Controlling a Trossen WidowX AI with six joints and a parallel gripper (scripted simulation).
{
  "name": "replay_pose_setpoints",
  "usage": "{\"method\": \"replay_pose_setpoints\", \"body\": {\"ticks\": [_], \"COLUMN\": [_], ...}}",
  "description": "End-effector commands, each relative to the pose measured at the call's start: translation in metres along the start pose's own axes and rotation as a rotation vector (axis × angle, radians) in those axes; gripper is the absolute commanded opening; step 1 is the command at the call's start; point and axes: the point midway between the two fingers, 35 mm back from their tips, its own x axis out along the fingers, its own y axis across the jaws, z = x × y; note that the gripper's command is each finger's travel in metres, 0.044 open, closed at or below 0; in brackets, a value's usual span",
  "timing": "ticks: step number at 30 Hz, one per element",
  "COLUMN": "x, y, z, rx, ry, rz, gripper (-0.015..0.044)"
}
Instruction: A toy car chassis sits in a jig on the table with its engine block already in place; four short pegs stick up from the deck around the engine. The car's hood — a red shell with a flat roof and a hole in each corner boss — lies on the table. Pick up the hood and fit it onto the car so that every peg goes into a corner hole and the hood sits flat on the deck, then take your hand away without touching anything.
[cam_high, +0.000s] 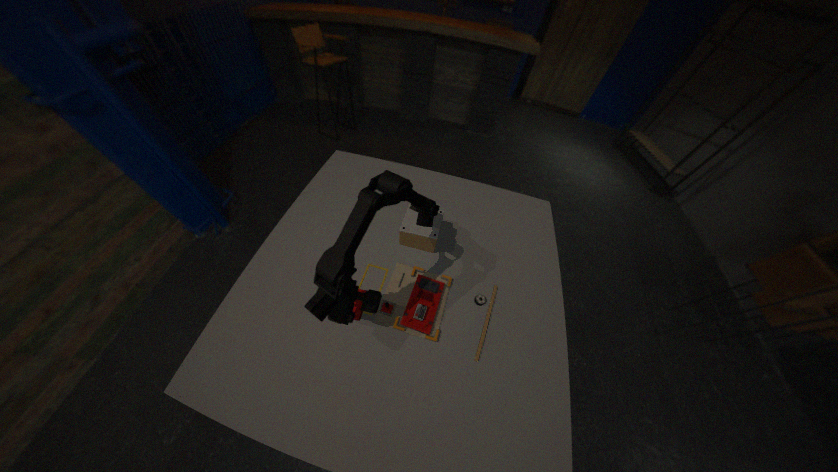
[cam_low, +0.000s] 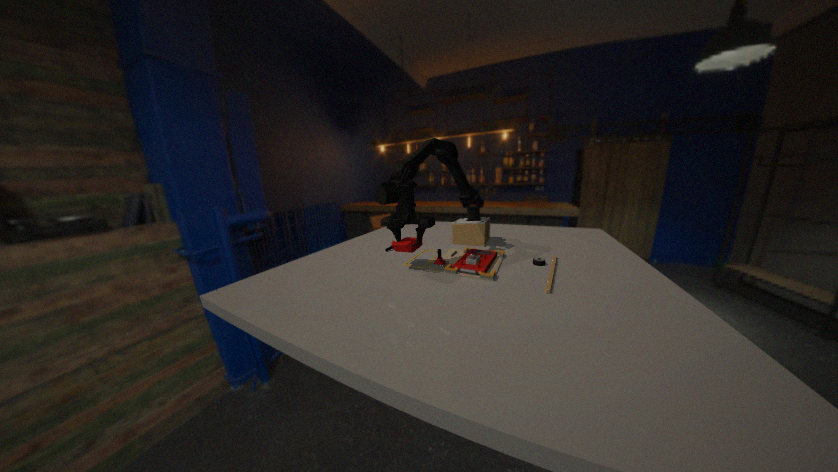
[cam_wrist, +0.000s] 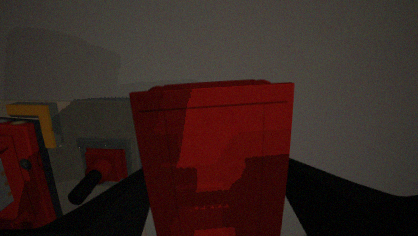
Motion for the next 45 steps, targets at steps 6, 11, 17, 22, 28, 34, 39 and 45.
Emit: {"method": "replay_pose_setpoints", "body": {"ticks": [6,11,17,22,28,34,39,45], "x": [-0.023,-0.028,-0.024,-0.025,-0.026,-0.027,-0.027,-0.028], "y": [-0.001,-0.001,0.022,0.047,0.077,0.106,0.129,0.157], "z": [0.002,0.001,0.003,0.005,0.005,0.003,-0.001,-0.007], "rx": [0.006,0.006,0.012,0.026,0.042,0.058,0.072,0.088], "ry": [-0.008,-0.008,-0.003,-0.004,-0.005,-0.005,-0.006,-0.006], "rz": [-0.003,-0.003,0.001,0.002,0.003,0.005,0.006,0.007], "gripper": [0.0000,0.0000,0.0000,0.0000,0.0000,0.0000,0.0000,0.0000]}}
